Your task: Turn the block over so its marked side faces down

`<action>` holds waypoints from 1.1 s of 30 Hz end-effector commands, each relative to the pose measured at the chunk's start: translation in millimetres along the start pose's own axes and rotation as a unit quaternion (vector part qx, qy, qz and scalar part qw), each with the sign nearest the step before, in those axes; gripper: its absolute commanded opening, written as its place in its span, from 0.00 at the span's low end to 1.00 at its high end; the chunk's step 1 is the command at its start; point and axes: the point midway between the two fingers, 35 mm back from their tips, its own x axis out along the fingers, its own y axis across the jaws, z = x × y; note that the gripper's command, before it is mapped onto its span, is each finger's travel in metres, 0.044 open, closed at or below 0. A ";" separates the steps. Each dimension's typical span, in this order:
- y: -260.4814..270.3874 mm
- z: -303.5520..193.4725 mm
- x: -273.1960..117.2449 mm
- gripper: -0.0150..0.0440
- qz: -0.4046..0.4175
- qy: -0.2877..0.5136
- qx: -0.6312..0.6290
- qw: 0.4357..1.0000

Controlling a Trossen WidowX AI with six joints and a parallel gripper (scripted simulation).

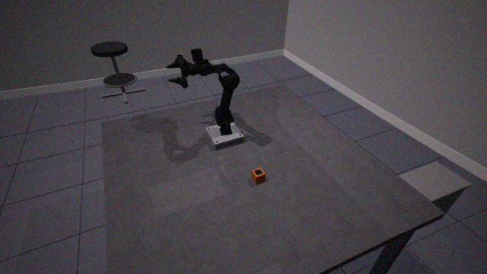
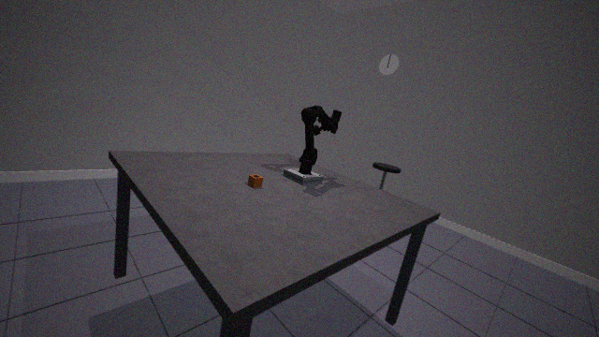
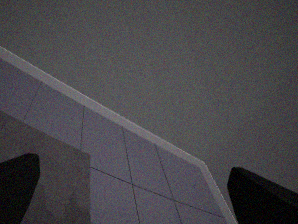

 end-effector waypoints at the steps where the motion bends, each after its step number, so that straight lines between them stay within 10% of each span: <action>1: 1.1 0.6 1.9 0.98 0.003 -0.001 0.002 1.000; 19: 191.4 98.0 132.3 1.00 0.301 0.023 0.112 0.947; 33: 409.7 177.6 75.6 1.00 0.556 0.087 0.069 0.824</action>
